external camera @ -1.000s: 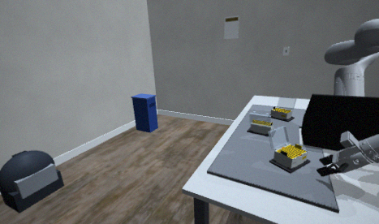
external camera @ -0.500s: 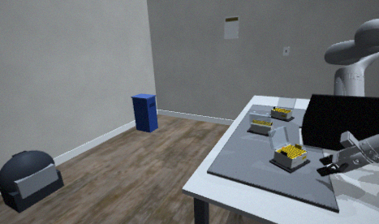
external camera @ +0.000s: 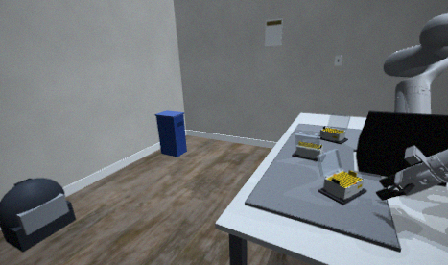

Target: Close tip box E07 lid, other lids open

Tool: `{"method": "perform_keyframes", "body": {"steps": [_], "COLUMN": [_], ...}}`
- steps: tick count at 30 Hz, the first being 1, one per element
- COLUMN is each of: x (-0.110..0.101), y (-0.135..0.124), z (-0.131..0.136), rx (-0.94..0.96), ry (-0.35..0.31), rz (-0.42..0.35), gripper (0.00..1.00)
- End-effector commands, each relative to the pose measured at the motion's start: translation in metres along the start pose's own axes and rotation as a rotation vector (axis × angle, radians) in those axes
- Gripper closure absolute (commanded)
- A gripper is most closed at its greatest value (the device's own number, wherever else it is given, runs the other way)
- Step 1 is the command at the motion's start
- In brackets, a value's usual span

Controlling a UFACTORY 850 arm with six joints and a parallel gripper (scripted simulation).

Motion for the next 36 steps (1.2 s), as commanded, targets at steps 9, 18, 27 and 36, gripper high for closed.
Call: {"method": "perform_keyframes", "body": {"steps": [9, 18, 27, 36], "x": [-0.040, -0.068, -0.097, -0.097], "y": [0.040, 0.068, 0.096, 0.096], "z": [-0.004, -0.006, -0.008, -0.009], "rx": [0.001, 0.001, 0.001, 0.001], "ry": [0.001, 0.001, 0.001, 0.001], "rz": [-0.001, -0.001, -0.001, -0.001], "gripper": [0.00, 0.00, 0.00, 0.00]}}
Point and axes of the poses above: the point where the finger pads meet when closed, its own x axis out along the fingers, its own z axis across the jaws, y = z × x, the point moved 8 cm from there along -x, back along the fingers, and after that the axes turned 5 degrees about x, right-handed, at the moved point
